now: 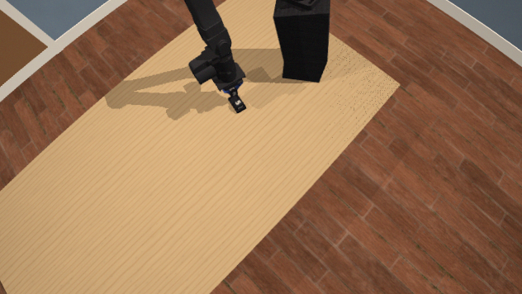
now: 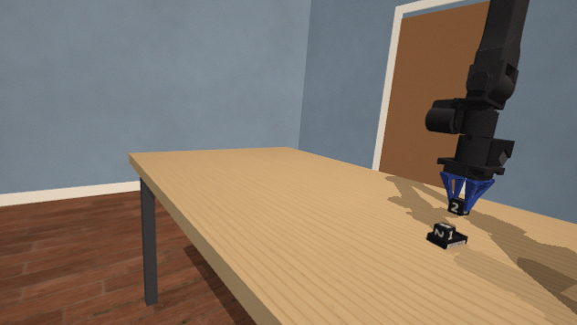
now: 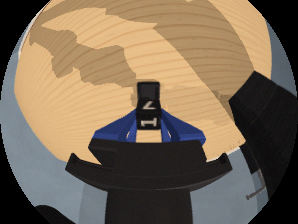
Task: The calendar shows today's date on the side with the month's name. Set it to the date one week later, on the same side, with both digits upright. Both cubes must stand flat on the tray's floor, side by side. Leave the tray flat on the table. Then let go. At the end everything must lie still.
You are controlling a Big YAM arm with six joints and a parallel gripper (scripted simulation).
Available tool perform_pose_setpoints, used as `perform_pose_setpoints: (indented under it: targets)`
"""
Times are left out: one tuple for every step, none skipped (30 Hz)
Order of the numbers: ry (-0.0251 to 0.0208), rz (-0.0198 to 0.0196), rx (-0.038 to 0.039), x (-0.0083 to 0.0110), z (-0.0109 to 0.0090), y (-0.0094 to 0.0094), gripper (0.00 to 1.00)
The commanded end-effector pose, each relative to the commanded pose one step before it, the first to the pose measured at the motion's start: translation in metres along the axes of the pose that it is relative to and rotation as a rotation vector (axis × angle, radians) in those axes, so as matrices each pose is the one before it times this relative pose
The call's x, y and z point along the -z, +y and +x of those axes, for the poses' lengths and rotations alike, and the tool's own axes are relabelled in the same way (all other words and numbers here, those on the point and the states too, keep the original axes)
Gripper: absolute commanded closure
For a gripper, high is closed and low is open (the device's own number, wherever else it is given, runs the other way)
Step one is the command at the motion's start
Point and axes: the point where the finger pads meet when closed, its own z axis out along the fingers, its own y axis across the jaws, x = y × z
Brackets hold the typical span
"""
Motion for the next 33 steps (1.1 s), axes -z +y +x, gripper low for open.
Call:
perform_pose_setpoints:
  targets:
    - [-0.00131,-0.00142,0.00360,-0.01206,-0.00305,0.00053,0.74]
    - [-0.00004,0.00008,0.00001,-0.00243,-0.00001,-0.00009,0.74]
    - [-0.00002,0.00005,0.00010,-0.00215,0.00002,-0.00006,0.74]
    - [0.00035,-0.00028,0.00219,-0.00176,0.00073,-0.00003,0.74]
    - [0.00027,-0.00016,0.00135,-0.00150,0.00046,-0.00003,0.74]
    - [0.00000,0.00000,0.00000,0.00000,0.00000,0.00000,0.74]
    - [0.00000,0.00000,0.00000,0.00000,0.00000,0.00000,0.74]
    - [-0.00043,0.00320,0.00104,-0.00099,0.00000,-0.00214,0.74]
    - [-0.00025,-0.00220,-0.00241,-0.00128,-0.00061,0.00160,0.74]
    - [-0.00014,-0.00049,-0.00132,-0.00079,-0.00039,0.00039,0.74]
    - [-0.00004,0.00161,-0.00085,-0.00046,-0.00007,-0.00041,0.74]
    - [0.00014,0.00279,0.00051,-0.00019,0.00037,-0.00072,0.74]
    - [0.00024,0.00249,0.00171,0.00008,0.00055,-0.00134,0.74]
    - [0.00010,0.00338,0.00147,0.00021,0.00030,-0.00216,0.74]
    - [-0.00007,0.00219,0.00033,0.00011,-0.00001,-0.00101,0.74]
    - [-0.00011,0.00044,0.00004,0.00001,-0.00002,-0.00012,0.74]
    - [0.00001,-0.00026,-0.00004,0.00006,-0.00001,0.00010,0.74]
    - [0.00002,-0.00062,-0.00010,0.00016,-0.00002,0.00024,0.74]
    - [0.00000,0.00001,0.00000,0.00000,0.00000,0.00000,0.74]
    - [0.00000,0.00000,0.00000,0.00000,0.00000,0.00000,0.74]
    - [0.00000,-0.00001,0.00000,0.00000,0.00000,0.00000,0.74]
    - [0.00000,0.00000,0.00000,0.00000,0.00000,0.00000,0.74]
    - [0.00000,0.00000,0.00000,0.00000,0.00000,0.00000,0.74]
    - [0.00000,0.00000,0.00000,0.00000,0.00000,0.00000,0.74]
    - [-0.00001,-0.00002,0.00000,-0.00001,-0.00001,0.00001,0.74]
    - [0.00000,0.00000,0.00000,0.00000,0.00000,0.00000,0.74]
    - [0.00000,0.00000,0.00000,0.00000,0.00000,0.00000,0.74]
    - [0.00000,0.00000,0.00000,0.00000,0.00000,0.00000,0.74]
    - [0.00000,0.00000,0.00000,0.00000,0.00000,0.00000,0.74]
    - [0.00000,0.00000,0.00000,0.00000,0.00000,0.00000,0.74]
    - [0.00000,0.00000,0.00000,0.00000,0.00000,0.00000,0.74]
    - [0.00000,0.00000,0.00000,0.00000,0.00000,0.00000,0.74]
    - [0.00000,0.00000,0.00000,0.00000,0.00000,0.00000,0.74]
